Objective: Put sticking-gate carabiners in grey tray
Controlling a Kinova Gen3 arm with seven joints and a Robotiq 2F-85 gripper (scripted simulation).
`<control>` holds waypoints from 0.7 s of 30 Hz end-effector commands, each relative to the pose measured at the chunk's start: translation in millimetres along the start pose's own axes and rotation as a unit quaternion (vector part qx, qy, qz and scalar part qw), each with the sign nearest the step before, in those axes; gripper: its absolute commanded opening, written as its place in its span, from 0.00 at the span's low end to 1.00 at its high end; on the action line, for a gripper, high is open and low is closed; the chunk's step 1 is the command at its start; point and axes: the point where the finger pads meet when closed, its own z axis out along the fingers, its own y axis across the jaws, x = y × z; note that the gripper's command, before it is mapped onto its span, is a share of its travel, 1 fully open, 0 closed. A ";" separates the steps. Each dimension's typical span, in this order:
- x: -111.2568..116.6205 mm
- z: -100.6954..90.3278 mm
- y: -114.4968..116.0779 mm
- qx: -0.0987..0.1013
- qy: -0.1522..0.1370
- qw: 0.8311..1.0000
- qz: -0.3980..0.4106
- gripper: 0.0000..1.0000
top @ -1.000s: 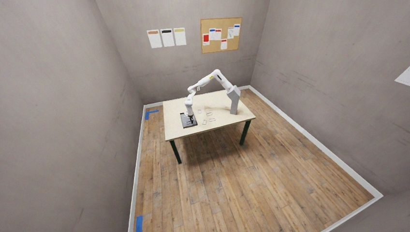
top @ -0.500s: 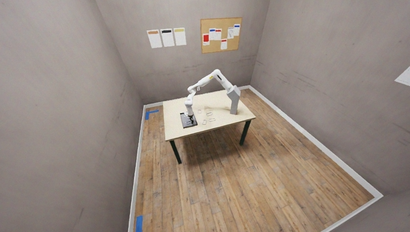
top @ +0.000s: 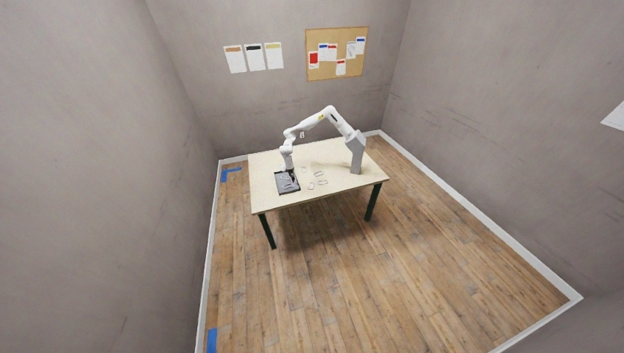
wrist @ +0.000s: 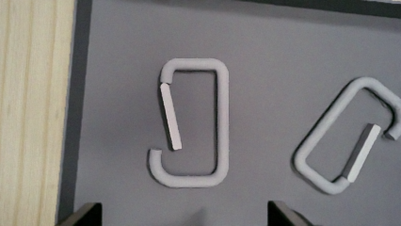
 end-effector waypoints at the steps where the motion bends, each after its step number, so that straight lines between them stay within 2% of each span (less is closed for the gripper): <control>1: 10.8 -30.4 1.7 0.000 0.017 1.000 -0.004 1.00; 7: 10.8 -30.4 1.7 0.000 0.017 1.000 -0.004 1.00; 8: -52.0 -62.1 6.9 0.001 0.013 1.000 -0.003 1.00; 12: -56.2 -64.6 7.4 0.001 0.013 1.000 -0.003 1.00; 16: -78.3 -76.5 9.5 0.001 0.013 1.000 -0.003 1.00; 21: -78.3 -76.5 9.5 0.001 0.013 1.000 -0.003 1.00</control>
